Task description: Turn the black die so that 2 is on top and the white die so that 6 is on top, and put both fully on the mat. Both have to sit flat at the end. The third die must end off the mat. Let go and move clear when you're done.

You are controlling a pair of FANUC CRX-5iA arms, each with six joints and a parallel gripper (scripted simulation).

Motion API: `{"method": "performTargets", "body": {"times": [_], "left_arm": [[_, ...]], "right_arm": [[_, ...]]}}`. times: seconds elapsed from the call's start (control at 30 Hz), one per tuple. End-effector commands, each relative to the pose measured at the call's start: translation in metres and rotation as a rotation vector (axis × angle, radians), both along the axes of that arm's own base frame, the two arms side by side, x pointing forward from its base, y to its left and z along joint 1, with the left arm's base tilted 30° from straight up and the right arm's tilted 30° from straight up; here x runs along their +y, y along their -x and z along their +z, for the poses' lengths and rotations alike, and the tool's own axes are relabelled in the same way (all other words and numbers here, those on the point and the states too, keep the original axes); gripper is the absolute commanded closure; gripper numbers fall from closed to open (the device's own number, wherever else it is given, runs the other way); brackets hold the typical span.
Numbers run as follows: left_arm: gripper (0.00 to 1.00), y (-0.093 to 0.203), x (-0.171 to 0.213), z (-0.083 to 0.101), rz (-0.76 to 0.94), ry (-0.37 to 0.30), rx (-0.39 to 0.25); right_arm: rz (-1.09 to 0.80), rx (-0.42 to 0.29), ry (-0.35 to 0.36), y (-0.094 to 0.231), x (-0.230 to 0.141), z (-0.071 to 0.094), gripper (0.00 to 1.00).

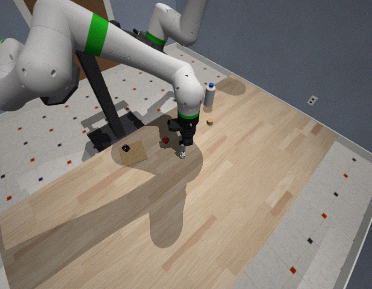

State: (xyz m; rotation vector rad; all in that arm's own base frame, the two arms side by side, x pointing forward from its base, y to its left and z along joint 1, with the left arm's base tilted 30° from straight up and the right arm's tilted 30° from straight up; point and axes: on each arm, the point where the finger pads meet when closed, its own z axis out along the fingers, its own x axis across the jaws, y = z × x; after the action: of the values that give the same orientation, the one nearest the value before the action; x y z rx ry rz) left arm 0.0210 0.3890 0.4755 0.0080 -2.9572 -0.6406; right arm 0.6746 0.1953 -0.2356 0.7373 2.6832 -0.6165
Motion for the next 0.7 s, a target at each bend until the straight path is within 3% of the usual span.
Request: {"method": "performTargets", "body": {"times": [0.0, 0.67], "left_arm": [[0.0, 0.0, 0.0, 0.001, 0.0, -0.002, 0.0], [0.0, 0.0, 0.0, 0.001, 0.0, -0.002, 0.0]], "right_arm": [[0.001, -0.002, -0.001, -0.001, 0.001, 0.001, 0.13], [0.001, -0.002, -0.001, -0.004, -0.007, -0.014, 0.13]]}}
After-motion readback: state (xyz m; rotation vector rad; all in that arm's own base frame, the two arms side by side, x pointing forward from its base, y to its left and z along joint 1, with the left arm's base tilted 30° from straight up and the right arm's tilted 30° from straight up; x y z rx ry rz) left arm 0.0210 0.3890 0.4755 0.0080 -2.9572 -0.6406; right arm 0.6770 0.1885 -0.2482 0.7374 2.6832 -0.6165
